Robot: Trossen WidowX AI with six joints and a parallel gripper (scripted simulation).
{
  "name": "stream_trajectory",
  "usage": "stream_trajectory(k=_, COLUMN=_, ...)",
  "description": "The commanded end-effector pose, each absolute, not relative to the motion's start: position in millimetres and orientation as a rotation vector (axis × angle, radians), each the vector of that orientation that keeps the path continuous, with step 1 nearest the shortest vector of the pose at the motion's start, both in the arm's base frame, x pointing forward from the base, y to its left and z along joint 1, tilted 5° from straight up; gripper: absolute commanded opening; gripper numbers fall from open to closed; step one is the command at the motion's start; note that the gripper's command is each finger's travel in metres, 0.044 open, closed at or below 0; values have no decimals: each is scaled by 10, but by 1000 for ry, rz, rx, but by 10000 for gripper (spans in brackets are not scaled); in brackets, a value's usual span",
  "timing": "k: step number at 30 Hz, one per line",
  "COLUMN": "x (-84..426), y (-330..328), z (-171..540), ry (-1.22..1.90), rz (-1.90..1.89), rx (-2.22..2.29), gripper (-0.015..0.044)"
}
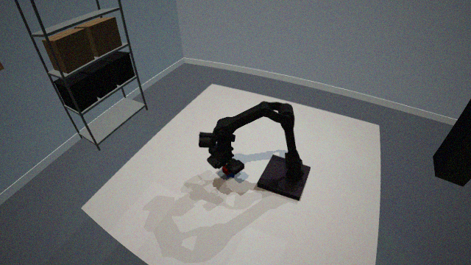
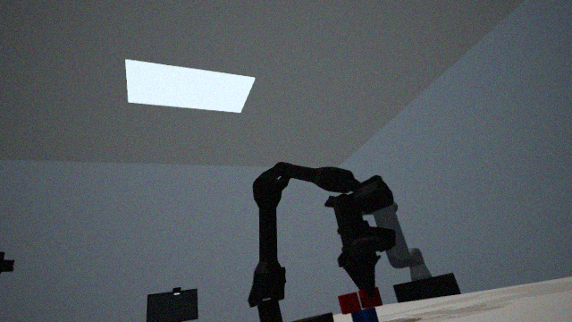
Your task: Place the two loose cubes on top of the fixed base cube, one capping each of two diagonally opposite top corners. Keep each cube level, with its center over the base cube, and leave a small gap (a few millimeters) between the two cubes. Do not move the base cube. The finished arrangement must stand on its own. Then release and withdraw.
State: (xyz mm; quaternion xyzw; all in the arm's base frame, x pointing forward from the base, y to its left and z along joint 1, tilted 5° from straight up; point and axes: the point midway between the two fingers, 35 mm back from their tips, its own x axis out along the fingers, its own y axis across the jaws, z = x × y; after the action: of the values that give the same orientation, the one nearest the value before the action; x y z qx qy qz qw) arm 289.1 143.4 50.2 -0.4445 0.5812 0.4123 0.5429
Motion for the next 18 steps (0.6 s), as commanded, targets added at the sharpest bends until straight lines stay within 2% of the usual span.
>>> stream_trajectory(k=1, x=2892, y=1440, z=502, ry=1376, rz=984, rx=-1055, gripper=105)
stream_trajectory(k=4, x=2892, y=1440, z=502, ry=1376, rz=984, rx=-1055, gripper=105)
stream_trajectory(k=8, x=2892, y=1440, z=502, ry=1376, rz=984, rx=-1055, gripper=205)
stream_trajectory(k=18, x=2893, y=1442, z=614, ry=1380, rz=979, rx=-1055, gripper=205)
